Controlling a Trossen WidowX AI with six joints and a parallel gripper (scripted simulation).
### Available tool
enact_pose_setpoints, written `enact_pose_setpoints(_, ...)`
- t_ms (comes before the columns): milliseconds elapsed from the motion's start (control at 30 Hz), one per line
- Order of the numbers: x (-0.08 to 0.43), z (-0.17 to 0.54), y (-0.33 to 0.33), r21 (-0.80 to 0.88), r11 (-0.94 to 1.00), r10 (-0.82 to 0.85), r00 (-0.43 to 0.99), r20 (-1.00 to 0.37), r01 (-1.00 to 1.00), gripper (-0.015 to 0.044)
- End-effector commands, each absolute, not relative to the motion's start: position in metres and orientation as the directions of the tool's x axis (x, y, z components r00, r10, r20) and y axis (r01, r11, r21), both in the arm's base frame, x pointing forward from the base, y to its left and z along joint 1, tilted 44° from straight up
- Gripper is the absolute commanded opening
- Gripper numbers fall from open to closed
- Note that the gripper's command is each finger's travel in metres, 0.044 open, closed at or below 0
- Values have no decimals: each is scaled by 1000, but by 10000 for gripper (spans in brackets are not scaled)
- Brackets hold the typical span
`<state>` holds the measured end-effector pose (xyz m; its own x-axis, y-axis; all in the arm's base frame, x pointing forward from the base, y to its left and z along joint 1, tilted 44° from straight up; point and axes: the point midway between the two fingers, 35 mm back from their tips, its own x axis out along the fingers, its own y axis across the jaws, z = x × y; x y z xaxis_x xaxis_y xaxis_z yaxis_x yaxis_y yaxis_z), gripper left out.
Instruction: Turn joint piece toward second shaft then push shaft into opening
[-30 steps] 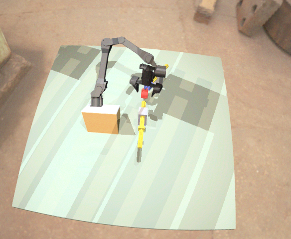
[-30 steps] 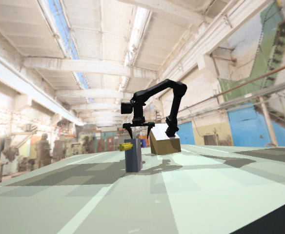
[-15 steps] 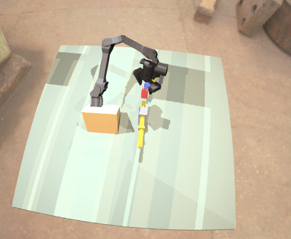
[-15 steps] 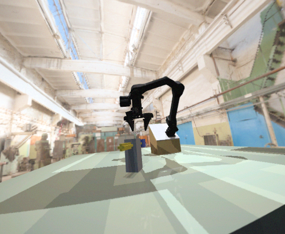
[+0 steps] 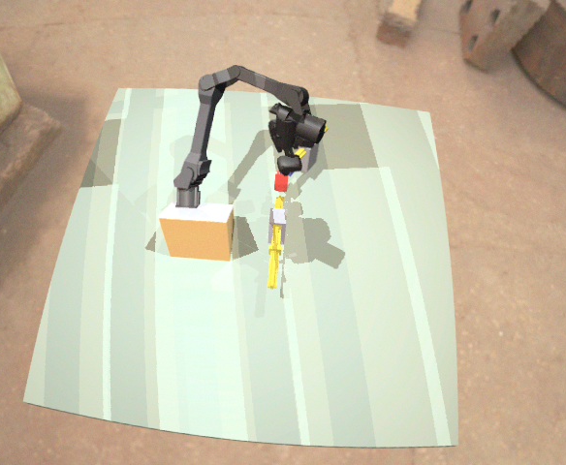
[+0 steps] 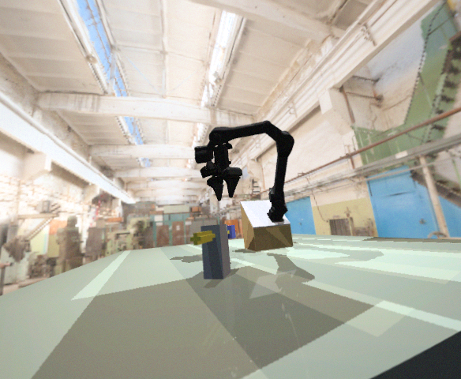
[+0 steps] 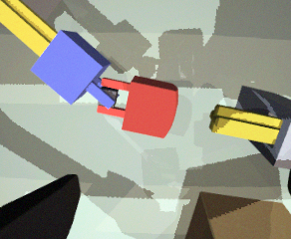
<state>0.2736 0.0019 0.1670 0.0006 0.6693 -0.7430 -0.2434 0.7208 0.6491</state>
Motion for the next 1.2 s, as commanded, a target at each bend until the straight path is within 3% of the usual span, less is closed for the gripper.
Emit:
enact_pose_setpoints(0, 274, 172, -1, 667, 721, 680, 6, -733, -190, 440)
enact_pose_setpoints(233, 274, 169, -3, 668, 722, 679, -1, -734, -181, 440)
enact_pose_setpoints(700, 277, 140, -10, 726, 631, 760, -30, -649, 273, 440)
enact_pose_setpoints(1167, 278, 113, -16, 599, 424, 833, -34, -552, 679, 440)
